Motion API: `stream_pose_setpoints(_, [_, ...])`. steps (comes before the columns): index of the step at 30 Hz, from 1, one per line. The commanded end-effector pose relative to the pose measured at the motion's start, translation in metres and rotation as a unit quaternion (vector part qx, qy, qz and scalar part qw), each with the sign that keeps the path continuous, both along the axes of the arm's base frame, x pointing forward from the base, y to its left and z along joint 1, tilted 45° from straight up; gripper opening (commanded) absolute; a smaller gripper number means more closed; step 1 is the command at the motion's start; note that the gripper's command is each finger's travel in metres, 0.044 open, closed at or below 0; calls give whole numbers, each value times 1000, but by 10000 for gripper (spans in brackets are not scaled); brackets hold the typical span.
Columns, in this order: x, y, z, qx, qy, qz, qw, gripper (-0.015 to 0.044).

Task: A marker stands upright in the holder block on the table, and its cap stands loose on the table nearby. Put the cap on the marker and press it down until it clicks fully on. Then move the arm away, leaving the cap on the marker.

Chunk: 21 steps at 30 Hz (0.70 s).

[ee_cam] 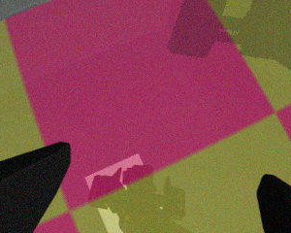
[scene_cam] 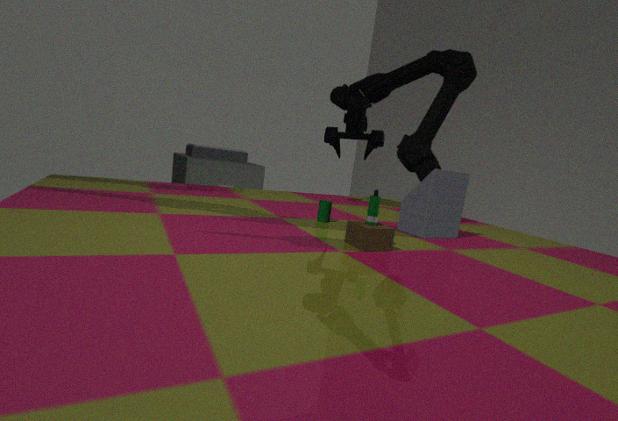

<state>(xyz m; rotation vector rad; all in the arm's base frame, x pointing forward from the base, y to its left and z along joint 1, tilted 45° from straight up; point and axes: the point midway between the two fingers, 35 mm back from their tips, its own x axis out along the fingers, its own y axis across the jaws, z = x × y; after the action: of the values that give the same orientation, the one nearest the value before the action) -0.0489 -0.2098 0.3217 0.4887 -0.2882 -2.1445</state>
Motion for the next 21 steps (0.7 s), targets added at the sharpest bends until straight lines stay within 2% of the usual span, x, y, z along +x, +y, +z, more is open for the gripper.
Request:
stream_pose_setpoints(1, [1,-1,-1,1,-1,2,1000,374])
stream_pose_setpoints(6, [35,-17,-23,35,-24,61,997,252])
stream_pose_setpoints(9, [57,-25,-37,64,-27,94,993,252])
stream_pose_setpoints(13, [108,-30,-70,133,-4,165,977,252])
stream_pose_setpoints(21, [186,-9,-123,235,42,257,936,252])
